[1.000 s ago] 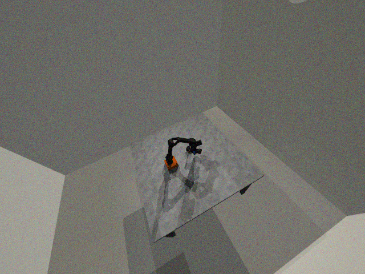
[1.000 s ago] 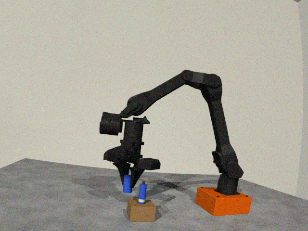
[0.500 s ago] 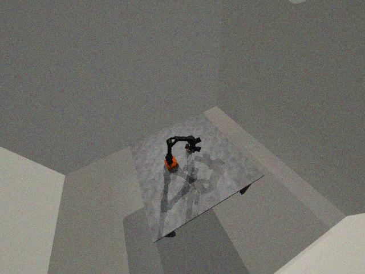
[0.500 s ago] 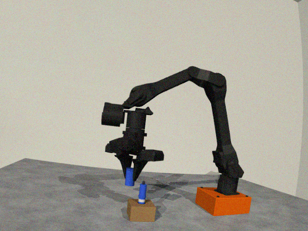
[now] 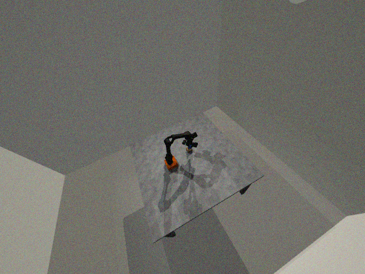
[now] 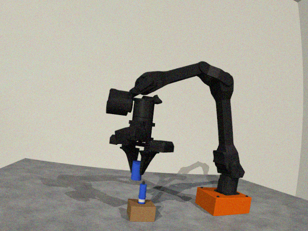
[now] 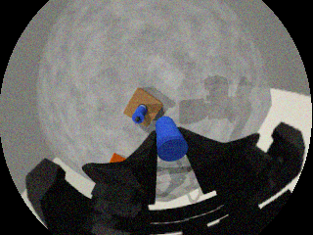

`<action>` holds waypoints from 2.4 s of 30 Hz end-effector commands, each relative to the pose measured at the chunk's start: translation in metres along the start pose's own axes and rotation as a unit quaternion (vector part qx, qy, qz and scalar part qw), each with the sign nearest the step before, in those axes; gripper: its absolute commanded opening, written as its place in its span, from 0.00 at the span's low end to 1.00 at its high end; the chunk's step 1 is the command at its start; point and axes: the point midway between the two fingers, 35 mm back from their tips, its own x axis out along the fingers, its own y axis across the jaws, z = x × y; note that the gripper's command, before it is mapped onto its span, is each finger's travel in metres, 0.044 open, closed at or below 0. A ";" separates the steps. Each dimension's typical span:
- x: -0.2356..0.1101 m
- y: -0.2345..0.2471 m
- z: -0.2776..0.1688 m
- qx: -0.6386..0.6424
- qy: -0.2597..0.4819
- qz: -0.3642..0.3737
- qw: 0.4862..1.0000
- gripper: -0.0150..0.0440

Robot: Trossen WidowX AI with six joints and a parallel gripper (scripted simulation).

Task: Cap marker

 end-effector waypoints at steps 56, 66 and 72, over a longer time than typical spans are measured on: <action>0.037 0.038 0.016 0.001 -0.004 0.002 1.000 0.25; 0.037 0.038 0.016 0.001 -0.004 0.002 1.000 0.25; 0.036 0.038 0.015 -0.001 -0.003 0.002 1.000 0.43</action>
